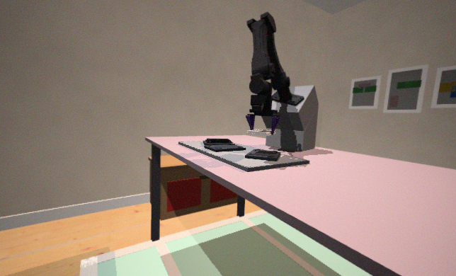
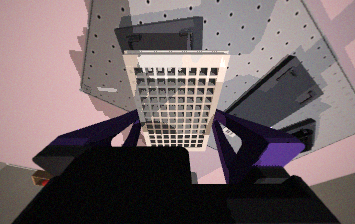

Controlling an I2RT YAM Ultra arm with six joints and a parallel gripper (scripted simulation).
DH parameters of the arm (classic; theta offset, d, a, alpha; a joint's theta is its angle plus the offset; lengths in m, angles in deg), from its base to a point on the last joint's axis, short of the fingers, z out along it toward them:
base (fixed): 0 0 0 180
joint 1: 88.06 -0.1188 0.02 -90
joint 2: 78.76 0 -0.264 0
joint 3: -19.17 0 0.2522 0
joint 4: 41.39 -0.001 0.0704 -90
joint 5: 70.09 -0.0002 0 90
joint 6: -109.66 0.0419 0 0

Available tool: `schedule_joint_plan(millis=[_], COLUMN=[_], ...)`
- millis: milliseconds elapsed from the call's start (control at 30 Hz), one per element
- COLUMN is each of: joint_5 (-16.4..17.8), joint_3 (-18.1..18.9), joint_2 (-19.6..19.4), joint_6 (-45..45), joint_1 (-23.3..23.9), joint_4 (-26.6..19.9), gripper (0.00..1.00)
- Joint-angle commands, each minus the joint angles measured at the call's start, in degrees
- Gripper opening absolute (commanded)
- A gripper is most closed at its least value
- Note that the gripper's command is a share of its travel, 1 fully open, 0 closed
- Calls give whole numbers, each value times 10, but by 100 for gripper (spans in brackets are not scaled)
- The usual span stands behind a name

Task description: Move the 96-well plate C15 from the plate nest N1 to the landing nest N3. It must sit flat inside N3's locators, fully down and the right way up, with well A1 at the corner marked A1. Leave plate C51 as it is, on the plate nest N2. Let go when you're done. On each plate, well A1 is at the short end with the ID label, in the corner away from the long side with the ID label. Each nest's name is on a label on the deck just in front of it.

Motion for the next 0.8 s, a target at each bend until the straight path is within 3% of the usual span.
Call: schedule_joint_plan(millis=[0, 300, 333, 400, 533, 767], joint_5=[20, 52, 57, 66, 86, 121], joint_3=[-14, -25, -11, -29, -30, -35], joint_2=[25, 39, 41, 44, 49, 53], joint_6=[61, 157, 170, 198, 245, 199], joint_1=[22, 71, 79, 93, 123, 175], joint_4=[9, 13, 11, 14, 10, 12], gripper=[0, 0, 0, 0, 0, 0])
